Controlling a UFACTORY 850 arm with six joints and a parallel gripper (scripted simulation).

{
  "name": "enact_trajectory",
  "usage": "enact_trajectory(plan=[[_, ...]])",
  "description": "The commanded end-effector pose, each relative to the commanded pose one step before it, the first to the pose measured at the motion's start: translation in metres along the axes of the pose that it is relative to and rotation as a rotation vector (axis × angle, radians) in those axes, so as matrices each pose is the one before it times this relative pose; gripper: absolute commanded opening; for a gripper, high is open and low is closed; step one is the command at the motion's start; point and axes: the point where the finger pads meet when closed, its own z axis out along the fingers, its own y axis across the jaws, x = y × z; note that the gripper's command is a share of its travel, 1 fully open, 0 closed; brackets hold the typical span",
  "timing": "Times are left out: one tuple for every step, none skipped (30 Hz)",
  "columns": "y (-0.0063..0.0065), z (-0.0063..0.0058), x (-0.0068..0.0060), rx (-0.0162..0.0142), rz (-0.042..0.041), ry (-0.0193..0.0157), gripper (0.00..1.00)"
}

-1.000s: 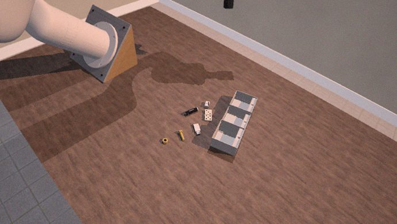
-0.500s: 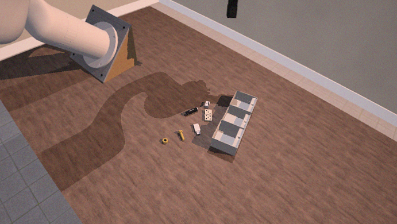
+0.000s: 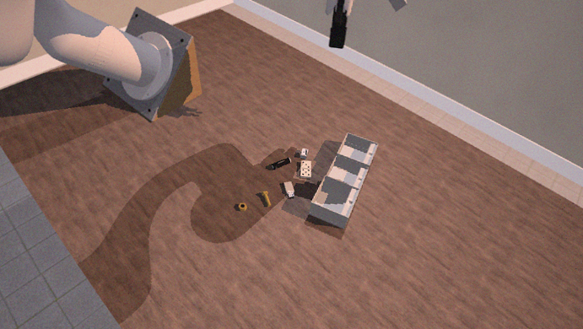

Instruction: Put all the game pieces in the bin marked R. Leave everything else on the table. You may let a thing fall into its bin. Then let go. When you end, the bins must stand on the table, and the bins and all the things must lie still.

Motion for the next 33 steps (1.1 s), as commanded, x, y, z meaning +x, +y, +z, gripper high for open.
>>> enact_trajectory(plan=[[0.01673,0.00325,-0.00013,0.01695,0.05252,-0.00393,0.07],[0.00801,0.00228,-0.00034,0.01368,0.04745,-0.00778,0.07],[0.00805,0.00218,0.00004,0.00141,0.00498,-0.00082,0.07],[0.00806,0.00217,0.00007,-0.00002,0.0,0.0,0.07],[0.0,0.0,0.0,0.0,0.0,0.0,0.07],[0.0,0.0,0.0,0.0,0.0,0.0,0.07],[0.00806,0.00216,0.00009,-0.00002,0.0,0.0,0.07],[0.00698,0.00187,0.00007,-0.00002,0.0,0.0,0.07],[0.0,0.0,0.0,0.0,0.0,0.0,0.07],[0.00791,0.00251,-0.00078,0.01259,0.04765,-0.00837,0.07],[0.00797,0.00241,-0.00037,0.01259,0.04765,-0.00837,0.07],[0.00801,0.00232,0.00001,0.00137,0.00525,-0.00092,0.07],[0.00802,0.00231,0.00005,-0.00002,0.0,0.0,0.07],[0.00802,0.00231,0.00005,-0.00002,0.0,0.0,0.07],[0.00672,0.00193,0.00005,-0.00002,0.0,0.0,0.07],[0.0,0.0,0.00001,0.0,0.0,0.0,0.07],[0.0,0.0,0.0,0.0,0.0,0.0,0.07],[0.00788,0.00261,-0.00082,0.01149,0.04784,-0.00885,0.07],[0.00793,0.00252,-0.00042,0.01149,0.04784,-0.00885,0.07],[0.00798,0.00244,-0.00003,0.0013,0.00548,-0.00101,0.07],[0.00798,0.00243,0.00001,-0.00002,0.0,0.0,0.07],[0.0,0.0,0.0,0.0,0.0,0.0,0.07],[0.0,0.0,0.0,0.0,0.0,0.0,0.07],[0.00799,0.00242,0.00002,-0.00002,0.0,0.0,0.07],[0.00635,0.00193,0.00001,-0.00002,0.0,0.0,0.07],[0.0,0.0,0.0,0.0,0.0,0.0,0.07],[0.00785,0.00268,-0.00089,0.01039,0.04802,-0.00923,0.07],[0.0079,0.0026,-0.00049,0.01039,0.04802,-0.00923,0.07],[0.00795,0.00253,-0.0001,0.00121,0.00569,-0.00109,0.07],[0.00796,0.00252,-0.00005,-0.00002,0.0,0.0,0.07],[0.00795,0.00252,-0.00005,-0.00002,0.0,0.0,0.07],[0.00588,0.00186,-0.00003,-0.00002,0.0,0.0,0.07],[0.0,0.0,0.00001,0.0,0.0,0.0,0.07]])
